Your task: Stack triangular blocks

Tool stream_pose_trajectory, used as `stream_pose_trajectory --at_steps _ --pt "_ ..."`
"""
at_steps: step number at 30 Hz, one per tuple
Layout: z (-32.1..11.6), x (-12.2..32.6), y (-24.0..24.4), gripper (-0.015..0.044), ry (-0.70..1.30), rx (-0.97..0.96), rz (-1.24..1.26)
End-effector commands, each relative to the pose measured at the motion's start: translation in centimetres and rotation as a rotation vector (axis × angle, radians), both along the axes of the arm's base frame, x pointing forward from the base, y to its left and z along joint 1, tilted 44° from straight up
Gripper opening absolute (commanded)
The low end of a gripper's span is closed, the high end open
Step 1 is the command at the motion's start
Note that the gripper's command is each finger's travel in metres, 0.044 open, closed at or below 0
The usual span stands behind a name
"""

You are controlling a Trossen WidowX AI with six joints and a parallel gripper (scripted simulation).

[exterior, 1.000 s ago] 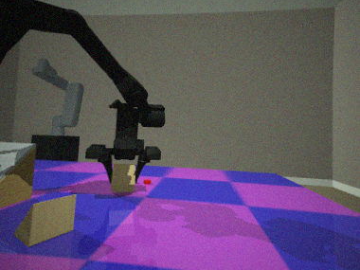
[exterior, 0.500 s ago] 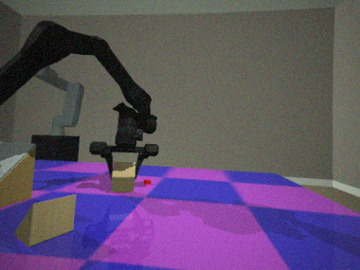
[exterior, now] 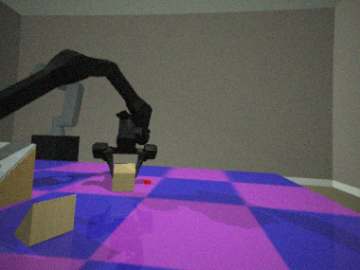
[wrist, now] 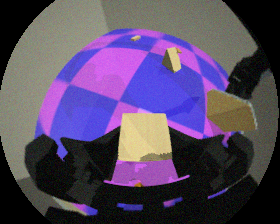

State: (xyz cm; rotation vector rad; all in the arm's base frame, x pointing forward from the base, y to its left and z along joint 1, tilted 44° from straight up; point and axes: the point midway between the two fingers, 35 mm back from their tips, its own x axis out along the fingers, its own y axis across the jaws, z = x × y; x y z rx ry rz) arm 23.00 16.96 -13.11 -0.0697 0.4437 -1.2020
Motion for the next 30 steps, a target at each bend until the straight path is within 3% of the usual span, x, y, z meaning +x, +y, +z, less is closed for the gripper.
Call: stream_pose_trajectory --at_steps 1,13,25,30 --pt "0.1 0.0 -0.3 0.0131 0.010 -0.003 -0.008" --pt "0.1 0.0 -0.3 0.0440 0.010 -0.003 -0.008" --pt "0.3 0.0 -0.1 0.0440 0.011 0.000 -0.005" --pt "5.7 -0.3 4.7 0.0440 0.057 0.087 0.085"
